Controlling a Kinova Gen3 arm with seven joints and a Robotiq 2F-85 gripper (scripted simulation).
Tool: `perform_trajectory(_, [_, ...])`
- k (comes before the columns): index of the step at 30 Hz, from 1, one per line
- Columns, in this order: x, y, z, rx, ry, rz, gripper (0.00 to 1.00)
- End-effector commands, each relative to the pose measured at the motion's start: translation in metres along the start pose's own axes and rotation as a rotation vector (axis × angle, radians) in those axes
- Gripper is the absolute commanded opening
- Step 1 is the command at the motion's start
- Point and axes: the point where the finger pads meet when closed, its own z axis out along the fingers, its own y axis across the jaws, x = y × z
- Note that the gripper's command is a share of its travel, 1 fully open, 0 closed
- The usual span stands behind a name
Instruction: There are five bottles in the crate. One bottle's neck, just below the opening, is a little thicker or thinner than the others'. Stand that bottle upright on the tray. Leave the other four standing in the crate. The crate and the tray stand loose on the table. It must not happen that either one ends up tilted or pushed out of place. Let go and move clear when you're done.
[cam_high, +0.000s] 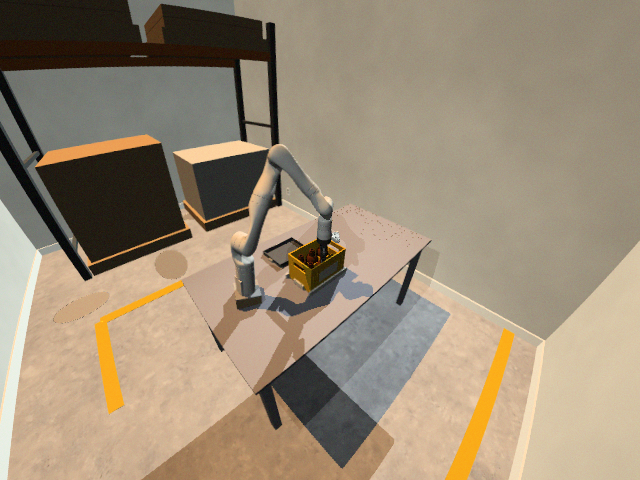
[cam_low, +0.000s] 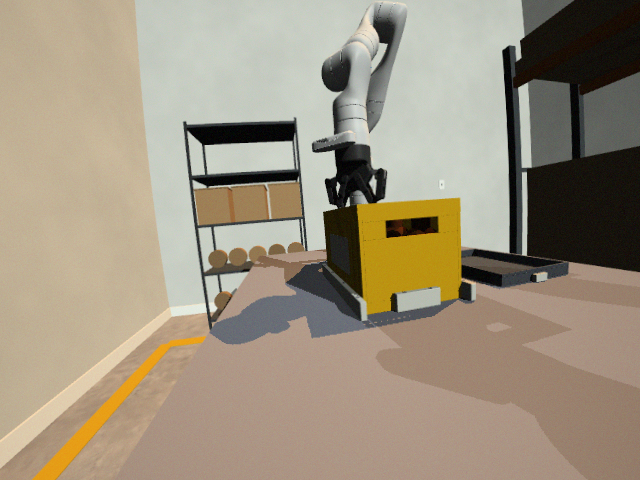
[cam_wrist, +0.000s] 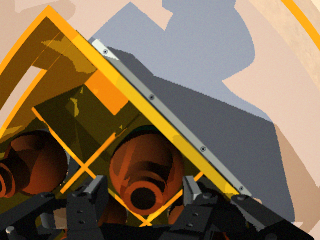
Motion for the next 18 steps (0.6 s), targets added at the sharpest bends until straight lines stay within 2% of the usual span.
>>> perform_trajectory(1, [0.0, 0.0, -0.001, 0.001, 0.001, 0.0, 0.64])
perform_trajectory(13, [0.0, 0.0, -0.006, 0.001, 0.001, 0.0, 0.64])
perform_trajectory(18, [0.0, 0.0, -0.016, 0.001, 0.001, 0.0, 0.64])
